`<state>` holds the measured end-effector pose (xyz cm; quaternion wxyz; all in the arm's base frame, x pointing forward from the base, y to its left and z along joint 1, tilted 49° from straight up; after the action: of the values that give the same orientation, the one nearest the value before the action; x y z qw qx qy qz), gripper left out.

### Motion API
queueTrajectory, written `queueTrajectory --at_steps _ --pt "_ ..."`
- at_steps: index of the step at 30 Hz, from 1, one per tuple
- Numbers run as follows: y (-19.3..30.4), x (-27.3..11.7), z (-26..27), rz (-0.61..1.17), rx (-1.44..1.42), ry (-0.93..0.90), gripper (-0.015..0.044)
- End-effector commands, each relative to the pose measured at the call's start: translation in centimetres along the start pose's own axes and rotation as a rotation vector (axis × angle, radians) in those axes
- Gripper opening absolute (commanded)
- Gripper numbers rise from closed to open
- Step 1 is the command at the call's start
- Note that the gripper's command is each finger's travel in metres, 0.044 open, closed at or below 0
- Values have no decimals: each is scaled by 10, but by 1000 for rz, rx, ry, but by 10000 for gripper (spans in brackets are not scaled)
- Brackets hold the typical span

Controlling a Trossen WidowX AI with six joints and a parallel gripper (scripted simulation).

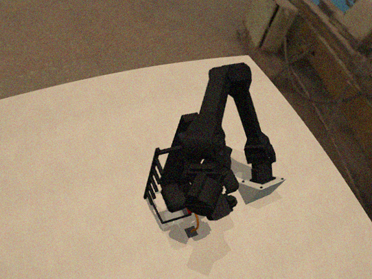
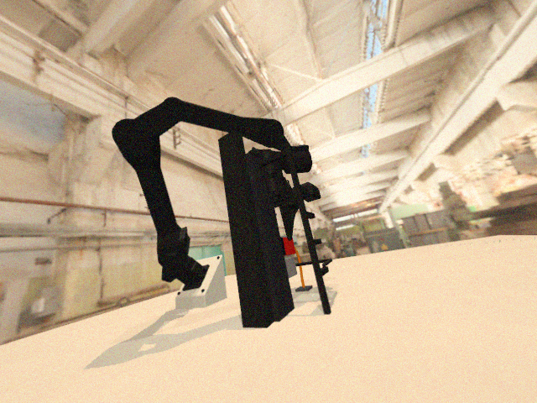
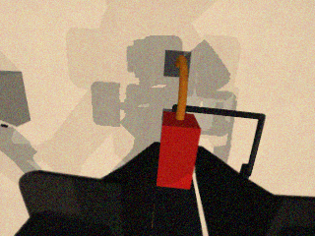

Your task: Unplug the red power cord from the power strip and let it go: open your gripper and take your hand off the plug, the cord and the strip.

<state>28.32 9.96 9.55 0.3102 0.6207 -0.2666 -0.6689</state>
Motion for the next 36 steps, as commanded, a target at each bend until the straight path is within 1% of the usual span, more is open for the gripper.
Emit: queueTrajectory --at_steps 1,22,26,36 --pt "-7 -1 -2 -4 1 1 0" --pt "-41 -5 -8 -5 -2 2 0" --pt "-31 0 -5 0 -5 2 105" --pt "-31 0 -5 0 -5 2 368"
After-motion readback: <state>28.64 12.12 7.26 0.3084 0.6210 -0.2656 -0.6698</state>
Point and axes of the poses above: the point midway between the two fingers, 35 mm back from their tips, its own x axis out along the fingers, its own z axis across the jaws, y = z × x, the point moved 7 cm from there along -x, back along the fingers, and after that the axes turned 8 degrees about -x, right-handed, at the moved point
